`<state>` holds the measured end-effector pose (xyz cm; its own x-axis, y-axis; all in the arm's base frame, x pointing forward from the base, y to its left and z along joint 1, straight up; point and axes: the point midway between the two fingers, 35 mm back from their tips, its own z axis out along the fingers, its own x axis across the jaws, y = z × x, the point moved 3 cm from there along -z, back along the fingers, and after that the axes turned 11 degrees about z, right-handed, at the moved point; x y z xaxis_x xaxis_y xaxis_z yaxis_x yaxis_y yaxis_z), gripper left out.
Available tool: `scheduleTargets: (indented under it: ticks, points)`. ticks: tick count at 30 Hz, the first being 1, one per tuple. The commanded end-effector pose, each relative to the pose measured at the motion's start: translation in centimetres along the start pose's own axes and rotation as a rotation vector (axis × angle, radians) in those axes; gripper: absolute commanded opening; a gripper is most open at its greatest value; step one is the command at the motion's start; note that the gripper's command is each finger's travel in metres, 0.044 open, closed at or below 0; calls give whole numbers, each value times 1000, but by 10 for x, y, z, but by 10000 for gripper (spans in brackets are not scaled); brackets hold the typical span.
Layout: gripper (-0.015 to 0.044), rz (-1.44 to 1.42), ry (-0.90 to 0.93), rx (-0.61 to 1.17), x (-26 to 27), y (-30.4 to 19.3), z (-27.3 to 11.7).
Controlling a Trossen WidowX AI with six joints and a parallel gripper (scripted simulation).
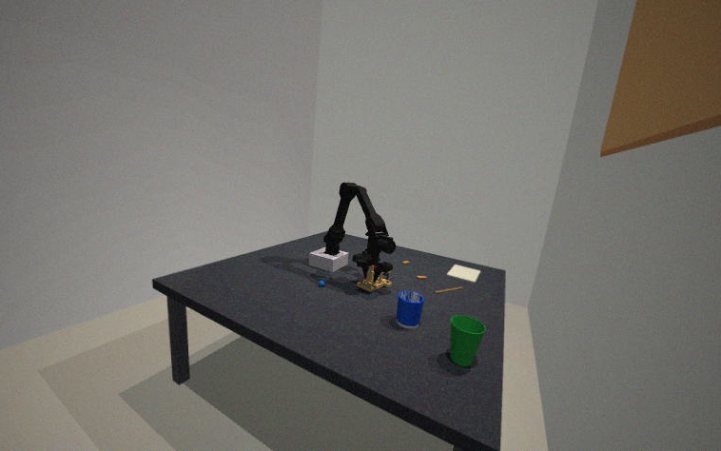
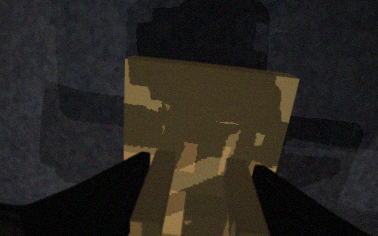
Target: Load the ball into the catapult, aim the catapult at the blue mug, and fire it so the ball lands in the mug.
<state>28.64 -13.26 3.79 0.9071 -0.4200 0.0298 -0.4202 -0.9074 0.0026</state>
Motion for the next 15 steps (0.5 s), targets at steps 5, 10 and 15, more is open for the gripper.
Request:
scheduleTargets:
  ticks: [5, 10, 15]
  points:
    - [52, 0, 2, 0, 2, 0, -25]
    - [0, 0, 0, 0, 0, 0, -50]
    - [0, -120, 0, 0, 0, 0, -50]
